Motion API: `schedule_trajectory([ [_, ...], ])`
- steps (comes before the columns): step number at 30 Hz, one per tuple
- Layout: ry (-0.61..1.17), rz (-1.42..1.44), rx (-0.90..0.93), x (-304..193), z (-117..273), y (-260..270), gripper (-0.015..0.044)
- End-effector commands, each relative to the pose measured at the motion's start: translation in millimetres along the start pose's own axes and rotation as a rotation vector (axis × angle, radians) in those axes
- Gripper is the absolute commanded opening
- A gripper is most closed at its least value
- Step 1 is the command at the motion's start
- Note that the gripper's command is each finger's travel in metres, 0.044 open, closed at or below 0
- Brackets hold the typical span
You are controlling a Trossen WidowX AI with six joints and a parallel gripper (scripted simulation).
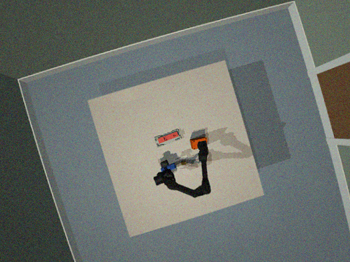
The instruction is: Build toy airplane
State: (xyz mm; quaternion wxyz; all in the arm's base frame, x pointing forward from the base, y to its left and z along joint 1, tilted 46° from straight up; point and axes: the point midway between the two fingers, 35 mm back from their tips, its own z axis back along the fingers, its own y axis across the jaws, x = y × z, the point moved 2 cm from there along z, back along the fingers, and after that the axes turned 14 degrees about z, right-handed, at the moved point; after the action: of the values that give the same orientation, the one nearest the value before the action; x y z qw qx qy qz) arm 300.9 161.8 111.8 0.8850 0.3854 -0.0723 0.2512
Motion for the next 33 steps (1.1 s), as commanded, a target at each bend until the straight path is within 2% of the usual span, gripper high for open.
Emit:
schedule_trajectory([
  [1,0.007,-0.012,0.002,-2,-9,-2,0.044],
  [23,0.006,-0.012,0.004,-3,-41,-1,0.044],
  [32,0.006,-0.012,0.004,-3,-41,-1,0.0204],
  [33,0.006,-0.012,0.004,-3,-41,-1,0.0197],
])
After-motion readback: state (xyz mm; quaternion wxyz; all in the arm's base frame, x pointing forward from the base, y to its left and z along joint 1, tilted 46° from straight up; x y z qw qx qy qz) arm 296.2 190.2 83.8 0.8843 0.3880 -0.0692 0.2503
